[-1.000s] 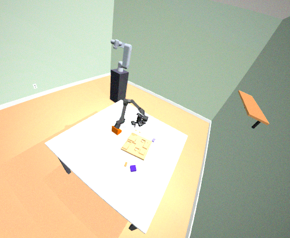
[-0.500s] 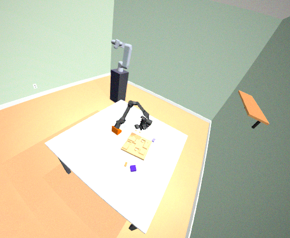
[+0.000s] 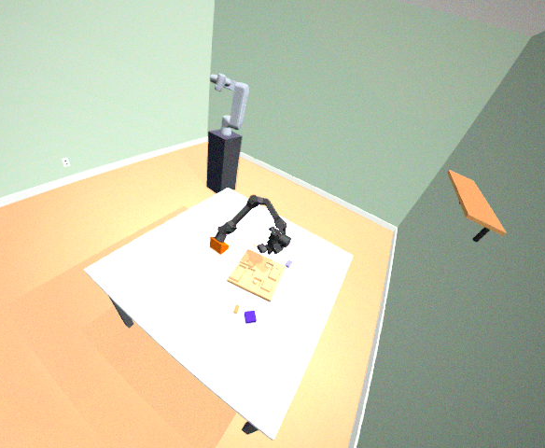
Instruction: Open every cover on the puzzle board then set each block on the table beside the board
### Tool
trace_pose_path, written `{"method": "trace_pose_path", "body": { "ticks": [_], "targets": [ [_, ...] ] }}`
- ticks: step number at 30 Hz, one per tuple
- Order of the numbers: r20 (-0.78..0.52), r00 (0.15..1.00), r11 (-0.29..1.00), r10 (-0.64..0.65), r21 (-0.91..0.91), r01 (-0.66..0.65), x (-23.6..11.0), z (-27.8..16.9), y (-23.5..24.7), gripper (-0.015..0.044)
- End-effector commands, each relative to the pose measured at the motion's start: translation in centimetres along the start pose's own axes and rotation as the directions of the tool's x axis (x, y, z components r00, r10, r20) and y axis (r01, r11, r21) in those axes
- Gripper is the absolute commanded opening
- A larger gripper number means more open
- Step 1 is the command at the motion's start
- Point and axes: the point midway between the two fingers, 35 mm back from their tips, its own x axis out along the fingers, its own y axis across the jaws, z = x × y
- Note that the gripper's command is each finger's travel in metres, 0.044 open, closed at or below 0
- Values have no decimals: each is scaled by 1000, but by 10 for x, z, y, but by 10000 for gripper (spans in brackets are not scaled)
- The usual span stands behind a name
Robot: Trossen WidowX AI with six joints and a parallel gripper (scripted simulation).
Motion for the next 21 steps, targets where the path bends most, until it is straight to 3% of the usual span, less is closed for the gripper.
{"method": "trace_pose_path", "body": {
  "ticks": [1, 12, 21],
  "targets": [
    [4, 1000, 1000, 8, -30, -7, -1, 22, -6, 0],
    [4, 1000, 998, 10, -59, -10, 7, 46, -17, 0],
    [3, 1000, 998, 12, -59, -12, 45, 45, -17, 0]
  ]
}}
